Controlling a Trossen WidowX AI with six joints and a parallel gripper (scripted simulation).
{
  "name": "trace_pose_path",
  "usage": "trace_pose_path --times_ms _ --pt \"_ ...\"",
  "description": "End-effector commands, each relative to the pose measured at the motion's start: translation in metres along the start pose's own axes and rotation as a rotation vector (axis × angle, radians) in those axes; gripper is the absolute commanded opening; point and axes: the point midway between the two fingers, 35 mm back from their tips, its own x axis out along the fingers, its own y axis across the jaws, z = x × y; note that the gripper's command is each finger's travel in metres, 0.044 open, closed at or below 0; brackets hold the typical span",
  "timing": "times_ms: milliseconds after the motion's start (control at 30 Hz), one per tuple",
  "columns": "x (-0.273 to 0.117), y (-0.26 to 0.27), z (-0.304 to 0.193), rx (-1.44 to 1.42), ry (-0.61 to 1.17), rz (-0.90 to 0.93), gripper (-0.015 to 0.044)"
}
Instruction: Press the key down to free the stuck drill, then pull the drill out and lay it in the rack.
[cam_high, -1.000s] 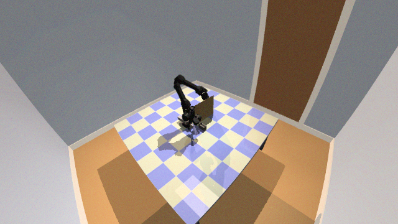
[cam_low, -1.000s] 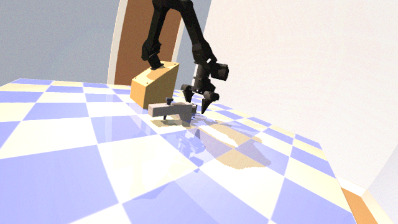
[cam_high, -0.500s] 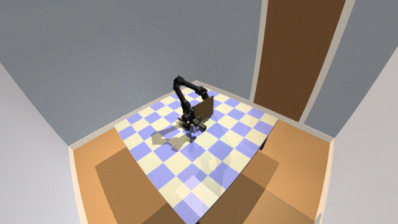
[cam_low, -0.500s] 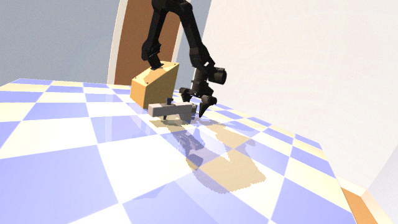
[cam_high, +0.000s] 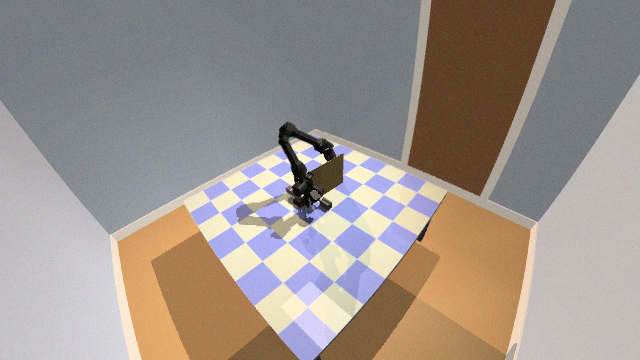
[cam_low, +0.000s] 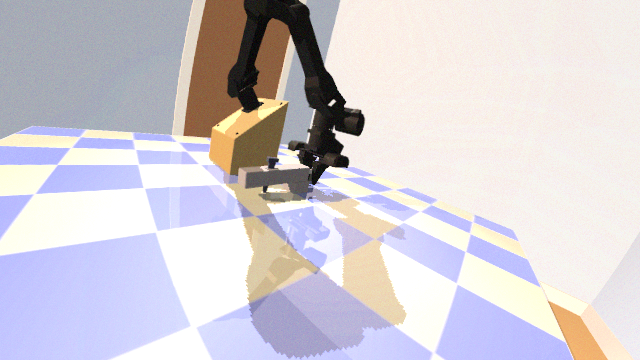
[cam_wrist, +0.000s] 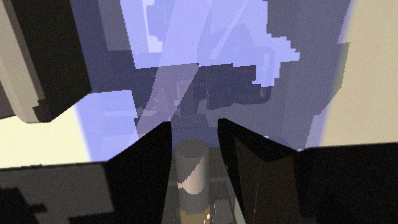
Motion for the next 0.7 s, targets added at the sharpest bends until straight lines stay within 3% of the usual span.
trace_pose_path --times_ms 0,200,667 --pt "0.000 0.000 0.000 0.000 0.000 0.000 0.0040" --pt "0.000 0.000 0.000 0.000 0.000 0.000 0.0000" --pt "-0.002 0.000 0.013 -0.009 0.004 0.004 0.0000"
